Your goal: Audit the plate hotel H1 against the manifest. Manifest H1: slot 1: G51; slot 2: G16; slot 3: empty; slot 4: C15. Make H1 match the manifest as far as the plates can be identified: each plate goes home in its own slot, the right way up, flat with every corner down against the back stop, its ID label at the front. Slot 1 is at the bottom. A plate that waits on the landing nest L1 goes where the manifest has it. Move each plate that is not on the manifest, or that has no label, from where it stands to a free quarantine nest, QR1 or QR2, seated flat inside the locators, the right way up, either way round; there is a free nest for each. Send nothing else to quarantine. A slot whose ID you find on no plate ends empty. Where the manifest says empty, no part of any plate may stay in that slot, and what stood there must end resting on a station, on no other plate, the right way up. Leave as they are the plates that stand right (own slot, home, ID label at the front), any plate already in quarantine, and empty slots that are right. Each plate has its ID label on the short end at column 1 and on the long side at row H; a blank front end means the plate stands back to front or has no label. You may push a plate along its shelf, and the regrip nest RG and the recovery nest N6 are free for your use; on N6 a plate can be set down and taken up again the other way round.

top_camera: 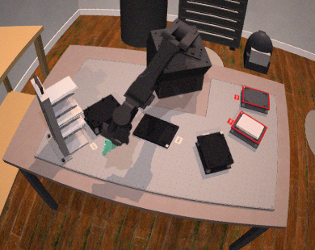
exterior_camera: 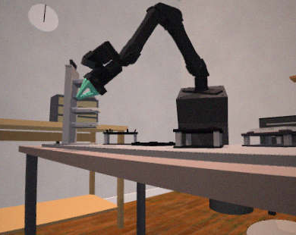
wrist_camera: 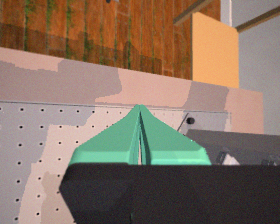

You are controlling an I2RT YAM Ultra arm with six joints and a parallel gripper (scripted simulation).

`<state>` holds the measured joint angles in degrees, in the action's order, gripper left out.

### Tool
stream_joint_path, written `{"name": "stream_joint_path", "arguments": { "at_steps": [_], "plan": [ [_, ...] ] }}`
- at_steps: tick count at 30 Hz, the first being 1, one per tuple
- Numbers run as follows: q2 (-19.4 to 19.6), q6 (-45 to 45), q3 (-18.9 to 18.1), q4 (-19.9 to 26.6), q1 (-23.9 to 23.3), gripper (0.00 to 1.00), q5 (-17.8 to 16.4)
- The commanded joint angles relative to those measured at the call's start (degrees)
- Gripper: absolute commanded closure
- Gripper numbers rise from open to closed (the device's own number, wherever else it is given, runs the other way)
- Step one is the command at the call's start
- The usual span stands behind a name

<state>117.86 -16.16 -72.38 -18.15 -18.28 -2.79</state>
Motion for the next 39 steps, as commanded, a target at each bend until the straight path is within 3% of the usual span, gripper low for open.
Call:
{"name": "stream_joint_path", "arguments": {
  "at_steps": [1, 2, 5, 8, 11, 16, 19, 23, 26, 30, 33, 38, 39],
  "plan": [
    [-2.98, 0.71, 1.03, 2.21, -0.01, 1.0, -0.54],
    [-3.49, 0.81, 1.9, 1.85, 0.2, 1.0, -0.37],
    [-5.01, 0.99, 1.1, 7.66, 0.04, 1.0, -2.11],
    [-6.62, 1.29, 3.73, 6.62, 0.61, 1.0, -1.64],
    [-7.89, 1.42, 2.67, 12.47, 0.42, 1.0, -3.4],
    [-9.55, 1.73, 5.27, 11.51, 0.95, 1.0, -2.96],
    [-10.58, 1.81, 3.98, 17.35, 0.73, 1.0, -4.73],
    [-12.87, 2.25, 7.41, 16.17, 1.42, 1.0, -4.19],
    [-13.66, 2.28, 5.93, 21.98, 1.16, 1.0, -5.96],
    [-14.84, 2.5, 7.62, 21.45, 1.49, 1.0, -5.72],
    [-15.37, 2.48, 5.98, 27.19, 1.21, 1.0, -7.46],
    [-18.42, 3.06, 10.15, 25.99, 2.02, 1.0, -6.9],
    [-18.46, 3.03, 9.32, 28.27, 1.87, 1.0, -7.61]
  ]
}}
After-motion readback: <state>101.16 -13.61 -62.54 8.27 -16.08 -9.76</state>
